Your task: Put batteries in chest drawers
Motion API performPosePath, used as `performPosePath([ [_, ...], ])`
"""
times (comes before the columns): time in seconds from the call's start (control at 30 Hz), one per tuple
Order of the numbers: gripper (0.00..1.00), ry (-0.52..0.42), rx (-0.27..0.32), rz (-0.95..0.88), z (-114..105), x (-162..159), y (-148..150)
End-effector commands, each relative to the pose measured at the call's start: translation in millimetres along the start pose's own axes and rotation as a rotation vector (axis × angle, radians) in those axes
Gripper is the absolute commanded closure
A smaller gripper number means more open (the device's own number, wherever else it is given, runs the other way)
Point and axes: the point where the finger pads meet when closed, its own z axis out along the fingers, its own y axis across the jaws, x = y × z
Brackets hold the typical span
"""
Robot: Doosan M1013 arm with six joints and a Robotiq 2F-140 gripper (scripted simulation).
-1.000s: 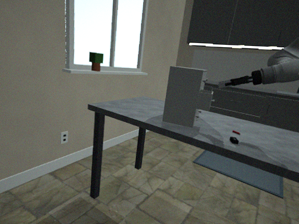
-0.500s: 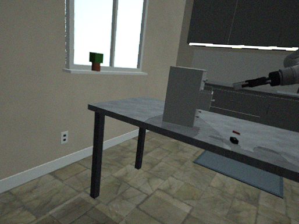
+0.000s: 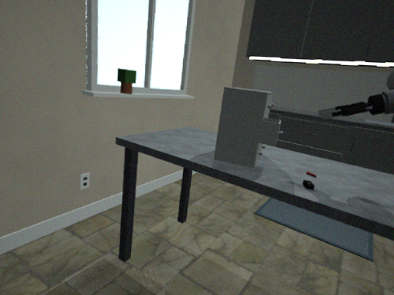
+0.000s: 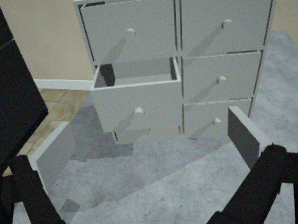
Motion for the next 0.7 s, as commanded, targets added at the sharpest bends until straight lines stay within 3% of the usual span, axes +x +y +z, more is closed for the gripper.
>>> performPosePath([
  [0.0, 0.00, 0.000, 0.000, 0.000, -3.7, -0.9, 0.2],
  [0.67, 0.00, -0.019, 0.001, 0.000, -5.8, -1.1, -0.2],
])
